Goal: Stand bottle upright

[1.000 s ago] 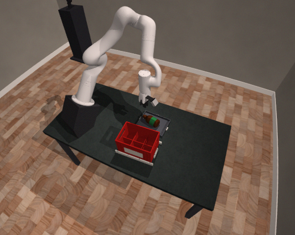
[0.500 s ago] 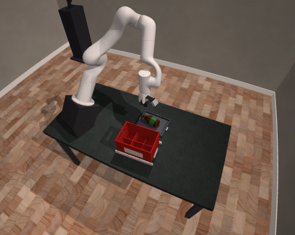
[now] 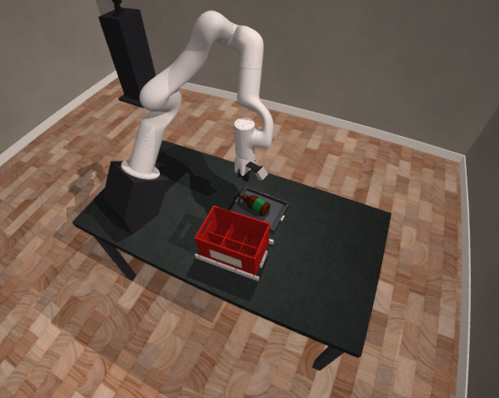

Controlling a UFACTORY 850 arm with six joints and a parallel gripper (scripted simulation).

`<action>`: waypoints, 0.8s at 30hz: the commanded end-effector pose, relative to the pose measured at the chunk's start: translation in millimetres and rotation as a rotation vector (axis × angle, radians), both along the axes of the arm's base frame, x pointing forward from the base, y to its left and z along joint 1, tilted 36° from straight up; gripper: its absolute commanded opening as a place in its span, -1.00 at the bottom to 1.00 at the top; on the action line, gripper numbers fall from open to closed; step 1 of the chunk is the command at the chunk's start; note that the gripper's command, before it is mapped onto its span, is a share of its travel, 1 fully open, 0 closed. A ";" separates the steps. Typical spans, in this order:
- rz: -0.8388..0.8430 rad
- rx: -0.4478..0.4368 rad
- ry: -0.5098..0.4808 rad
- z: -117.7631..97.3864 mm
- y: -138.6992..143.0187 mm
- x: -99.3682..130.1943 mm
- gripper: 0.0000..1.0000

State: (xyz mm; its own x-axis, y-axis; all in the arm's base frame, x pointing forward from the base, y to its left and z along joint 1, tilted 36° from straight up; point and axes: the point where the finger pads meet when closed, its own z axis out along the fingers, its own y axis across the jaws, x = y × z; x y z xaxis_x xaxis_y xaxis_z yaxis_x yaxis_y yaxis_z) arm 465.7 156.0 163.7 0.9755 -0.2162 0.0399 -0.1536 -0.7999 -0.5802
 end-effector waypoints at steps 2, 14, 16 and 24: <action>0.000 0.000 -0.001 0.5 -0.2 0.6 -1.00; 0.000 0.000 -0.001 0.5 -0.2 0.6 0.30; 0.000 0.000 -0.001 0.5 -0.2 0.6 0.30; 0.000 0.000 -0.001 0.5 -0.2 0.6 0.30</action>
